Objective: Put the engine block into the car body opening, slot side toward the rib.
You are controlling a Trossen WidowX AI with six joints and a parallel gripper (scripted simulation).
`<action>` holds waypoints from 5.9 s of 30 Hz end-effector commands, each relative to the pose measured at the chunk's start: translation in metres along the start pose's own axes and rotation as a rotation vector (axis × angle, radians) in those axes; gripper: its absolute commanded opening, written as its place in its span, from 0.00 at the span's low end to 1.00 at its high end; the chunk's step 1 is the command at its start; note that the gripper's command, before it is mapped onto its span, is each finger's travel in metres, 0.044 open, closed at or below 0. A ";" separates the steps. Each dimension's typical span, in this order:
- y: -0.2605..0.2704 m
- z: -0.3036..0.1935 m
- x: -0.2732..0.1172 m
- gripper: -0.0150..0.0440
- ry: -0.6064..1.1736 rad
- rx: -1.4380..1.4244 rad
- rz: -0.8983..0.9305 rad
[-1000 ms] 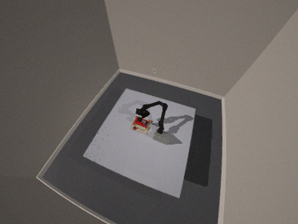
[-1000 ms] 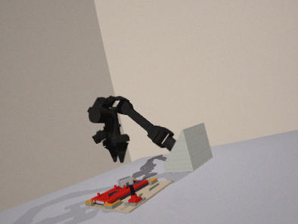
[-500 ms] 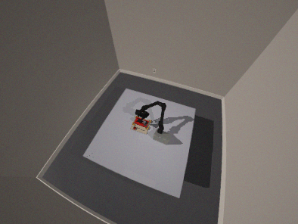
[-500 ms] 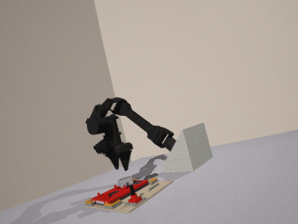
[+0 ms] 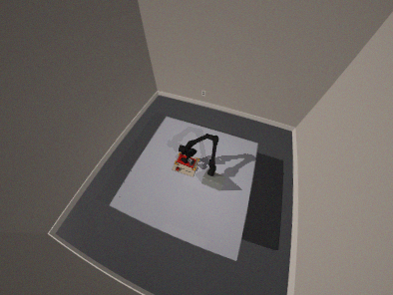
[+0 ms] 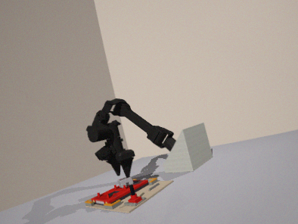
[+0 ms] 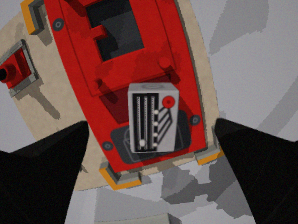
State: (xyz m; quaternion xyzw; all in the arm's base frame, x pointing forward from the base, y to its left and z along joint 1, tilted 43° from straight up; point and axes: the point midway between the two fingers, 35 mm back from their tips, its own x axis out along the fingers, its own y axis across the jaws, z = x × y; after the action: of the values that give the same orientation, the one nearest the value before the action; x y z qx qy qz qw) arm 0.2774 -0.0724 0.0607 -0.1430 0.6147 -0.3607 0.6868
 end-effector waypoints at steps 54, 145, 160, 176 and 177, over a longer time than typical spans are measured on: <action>0.007 0.001 -0.054 0.25 0.001 -0.018 0.006; 0.030 0.071 -0.002 0.52 0.002 -0.295 -0.006; 0.030 0.072 -0.002 0.52 0.002 -0.285 -0.006; 0.030 0.071 -0.002 0.52 0.002 -0.343 -0.006; 0.030 0.071 -0.002 0.52 0.002 -0.338 -0.006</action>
State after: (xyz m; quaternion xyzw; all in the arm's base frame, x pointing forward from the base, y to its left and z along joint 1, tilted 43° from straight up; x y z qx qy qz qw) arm 0.3540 -0.0675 0.0568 -0.2557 0.6677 -0.2539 0.6514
